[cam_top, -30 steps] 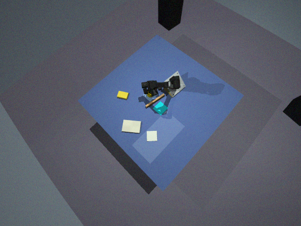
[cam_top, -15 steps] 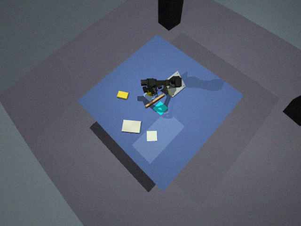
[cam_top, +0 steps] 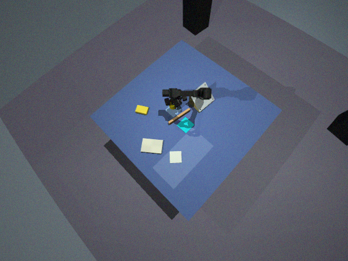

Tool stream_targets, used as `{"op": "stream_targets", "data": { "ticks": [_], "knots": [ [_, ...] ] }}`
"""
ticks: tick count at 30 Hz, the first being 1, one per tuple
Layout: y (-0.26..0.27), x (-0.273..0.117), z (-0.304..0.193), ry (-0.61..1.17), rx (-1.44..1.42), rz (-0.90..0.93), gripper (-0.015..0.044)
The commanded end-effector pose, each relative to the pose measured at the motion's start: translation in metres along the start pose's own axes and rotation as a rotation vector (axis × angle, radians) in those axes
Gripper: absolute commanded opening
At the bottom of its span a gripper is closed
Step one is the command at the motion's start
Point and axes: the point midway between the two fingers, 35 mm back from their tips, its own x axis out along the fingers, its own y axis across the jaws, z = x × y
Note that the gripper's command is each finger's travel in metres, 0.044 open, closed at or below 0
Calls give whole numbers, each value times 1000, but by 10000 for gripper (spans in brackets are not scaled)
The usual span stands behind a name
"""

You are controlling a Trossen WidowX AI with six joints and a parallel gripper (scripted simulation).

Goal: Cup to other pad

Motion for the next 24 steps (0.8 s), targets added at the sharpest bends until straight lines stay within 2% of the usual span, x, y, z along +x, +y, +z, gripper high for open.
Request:
{"op": "stream_targets", "data": {
  "ticks": [1, 13, 24],
  "knots": [
    [0, 0, 0, 0, 0, -1, 0],
    [0, 0, 2, 0, 0, -1, 0],
    [8, -1, 24, 1, -2, 1, 0]
  ]
}}
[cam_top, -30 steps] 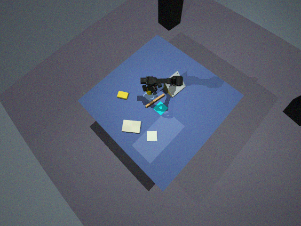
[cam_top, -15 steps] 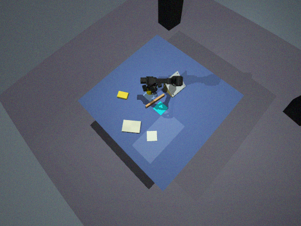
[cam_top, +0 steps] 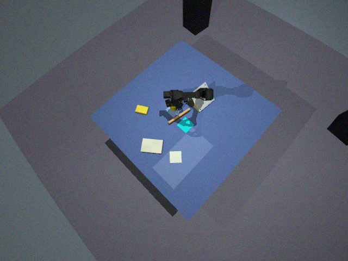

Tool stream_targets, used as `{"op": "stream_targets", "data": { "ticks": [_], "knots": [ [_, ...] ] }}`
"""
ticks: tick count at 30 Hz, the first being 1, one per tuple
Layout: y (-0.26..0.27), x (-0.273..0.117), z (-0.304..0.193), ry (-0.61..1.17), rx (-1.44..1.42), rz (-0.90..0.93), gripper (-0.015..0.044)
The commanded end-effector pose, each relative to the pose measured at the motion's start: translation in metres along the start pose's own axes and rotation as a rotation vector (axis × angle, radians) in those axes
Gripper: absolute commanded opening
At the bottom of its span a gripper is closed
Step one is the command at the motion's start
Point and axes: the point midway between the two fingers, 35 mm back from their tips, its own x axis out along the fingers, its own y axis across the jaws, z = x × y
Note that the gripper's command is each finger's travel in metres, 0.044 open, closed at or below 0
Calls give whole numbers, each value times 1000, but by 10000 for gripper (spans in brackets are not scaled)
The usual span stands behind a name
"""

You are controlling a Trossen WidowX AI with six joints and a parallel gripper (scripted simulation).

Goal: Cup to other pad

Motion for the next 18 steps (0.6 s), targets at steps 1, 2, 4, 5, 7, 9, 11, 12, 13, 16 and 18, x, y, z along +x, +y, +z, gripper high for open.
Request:
{"op": "stream_targets", "data": {
  "ticks": [1, 2, 4, 5, 7, 9, 11, 12, 13, 16, 18],
  "knots": [
    [4, 0, 10, -3, 4, 4, 0],
    [5, 0, 12, -4, 4, 5, 0],
    [6, 0, 17, -4, 3, 5, 0],
    [7, 0, 19, -4, 3, 5, 0],
    [8, -1, 23, -4, 3, 5, 0],
    [10, -1, 27, -4, 3, 5, 0],
    [11, -1, 31, -4, 3, 6, 0],
    [12, -1, 34, -4, 3, 6, 0],
    [12, -1, 36, -4, 3, 6, 0],
    [15, -2, 43, -4, 3, 6, 0],
    [16, -2, 47, -5, 3, 6, 0]
  ]
}}
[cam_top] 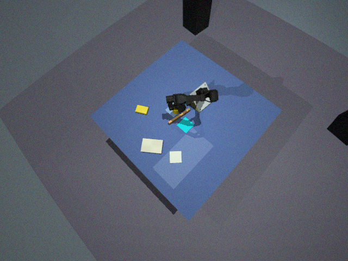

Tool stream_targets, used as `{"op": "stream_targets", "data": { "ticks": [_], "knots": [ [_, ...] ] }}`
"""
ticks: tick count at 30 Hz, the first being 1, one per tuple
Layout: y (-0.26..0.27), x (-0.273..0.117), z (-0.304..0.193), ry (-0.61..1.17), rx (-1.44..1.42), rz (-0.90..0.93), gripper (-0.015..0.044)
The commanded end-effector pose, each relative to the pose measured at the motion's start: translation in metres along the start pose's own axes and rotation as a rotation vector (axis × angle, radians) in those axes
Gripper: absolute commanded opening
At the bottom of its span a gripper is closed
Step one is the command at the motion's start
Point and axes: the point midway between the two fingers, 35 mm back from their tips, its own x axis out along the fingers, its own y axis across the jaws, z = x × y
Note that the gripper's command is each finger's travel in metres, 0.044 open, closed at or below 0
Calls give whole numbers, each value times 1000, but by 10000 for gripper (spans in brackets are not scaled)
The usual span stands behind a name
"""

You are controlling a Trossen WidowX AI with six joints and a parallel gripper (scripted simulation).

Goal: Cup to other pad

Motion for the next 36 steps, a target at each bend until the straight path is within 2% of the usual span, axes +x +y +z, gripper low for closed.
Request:
{"op": "stream_targets", "data": {
  "ticks": [1, 36],
  "knots": [
    [5, 0, 11, -4, 4, 3, 0],
    [34, -2, 90, -8, 3, 5, 0]
  ]
}}
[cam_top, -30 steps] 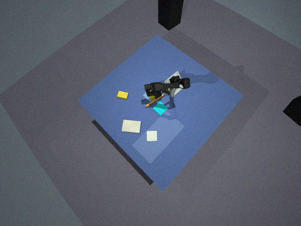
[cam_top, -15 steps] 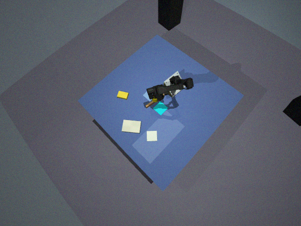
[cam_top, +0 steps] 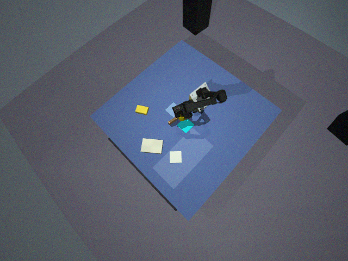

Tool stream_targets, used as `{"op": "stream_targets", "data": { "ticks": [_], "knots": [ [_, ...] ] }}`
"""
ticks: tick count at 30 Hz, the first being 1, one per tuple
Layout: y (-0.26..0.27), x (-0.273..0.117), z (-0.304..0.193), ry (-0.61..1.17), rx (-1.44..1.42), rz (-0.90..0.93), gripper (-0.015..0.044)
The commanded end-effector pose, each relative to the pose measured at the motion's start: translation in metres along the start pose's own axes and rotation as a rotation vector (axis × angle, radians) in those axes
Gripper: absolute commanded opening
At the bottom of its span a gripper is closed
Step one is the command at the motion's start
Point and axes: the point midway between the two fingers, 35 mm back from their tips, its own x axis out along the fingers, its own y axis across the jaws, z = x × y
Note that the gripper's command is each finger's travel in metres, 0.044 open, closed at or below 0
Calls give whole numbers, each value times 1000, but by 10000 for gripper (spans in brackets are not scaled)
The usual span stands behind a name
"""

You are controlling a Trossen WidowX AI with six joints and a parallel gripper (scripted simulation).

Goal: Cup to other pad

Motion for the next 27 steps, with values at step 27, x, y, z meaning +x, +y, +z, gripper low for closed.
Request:
{"op": "stream_targets", "data": {
  "ticks": [27],
  "knots": [
    [20, 7, 46, -7, 2, 2, 0]
  ]
}}
